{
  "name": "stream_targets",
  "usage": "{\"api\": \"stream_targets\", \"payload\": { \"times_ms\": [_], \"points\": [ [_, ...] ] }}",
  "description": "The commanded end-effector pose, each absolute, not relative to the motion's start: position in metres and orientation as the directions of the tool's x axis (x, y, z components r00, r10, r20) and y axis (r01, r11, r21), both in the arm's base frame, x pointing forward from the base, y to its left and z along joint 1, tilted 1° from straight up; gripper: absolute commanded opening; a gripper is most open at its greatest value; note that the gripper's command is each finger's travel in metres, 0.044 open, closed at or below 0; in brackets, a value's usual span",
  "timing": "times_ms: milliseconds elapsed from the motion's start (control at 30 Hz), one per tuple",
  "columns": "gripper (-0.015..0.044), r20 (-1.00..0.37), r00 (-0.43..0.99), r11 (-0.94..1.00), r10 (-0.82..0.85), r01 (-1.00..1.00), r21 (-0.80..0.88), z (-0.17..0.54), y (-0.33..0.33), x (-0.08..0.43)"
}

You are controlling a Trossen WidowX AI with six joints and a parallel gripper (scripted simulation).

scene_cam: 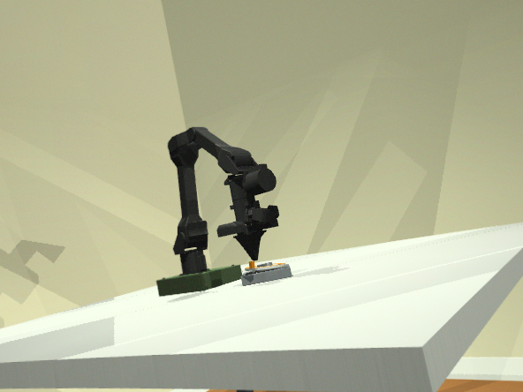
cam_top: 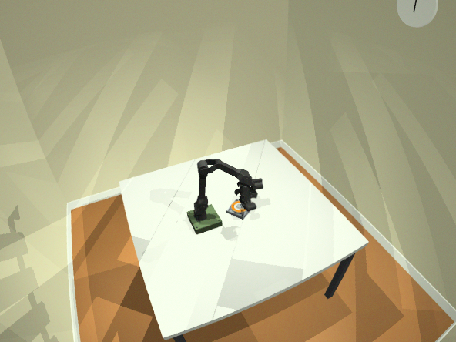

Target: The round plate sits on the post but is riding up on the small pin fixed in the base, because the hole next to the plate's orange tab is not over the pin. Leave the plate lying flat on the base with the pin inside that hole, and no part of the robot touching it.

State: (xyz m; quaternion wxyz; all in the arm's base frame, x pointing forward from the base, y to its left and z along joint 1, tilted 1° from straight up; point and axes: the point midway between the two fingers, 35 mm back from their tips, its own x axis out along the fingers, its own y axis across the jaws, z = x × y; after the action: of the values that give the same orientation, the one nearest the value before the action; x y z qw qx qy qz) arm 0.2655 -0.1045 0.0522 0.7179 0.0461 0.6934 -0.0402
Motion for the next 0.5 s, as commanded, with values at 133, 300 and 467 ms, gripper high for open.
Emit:
{"api": "stream_targets", "payload": {
  "times_ms": [133, 300, 467],
  "points": [
    [0.0, -0.999, 0.031, 0.993, 0.013, 0.121, 0.017, 0.042, -0.102, 0.263],
    [0.0, -0.999, 0.031, 0.993, 0.013, 0.121, 0.017, 0.042, -0.101, 0.257],
    [0.0, -0.999, 0.03, 0.993, 0.013, 0.121, 0.017, 0.042, -0.101, 0.25]
  ]
}}
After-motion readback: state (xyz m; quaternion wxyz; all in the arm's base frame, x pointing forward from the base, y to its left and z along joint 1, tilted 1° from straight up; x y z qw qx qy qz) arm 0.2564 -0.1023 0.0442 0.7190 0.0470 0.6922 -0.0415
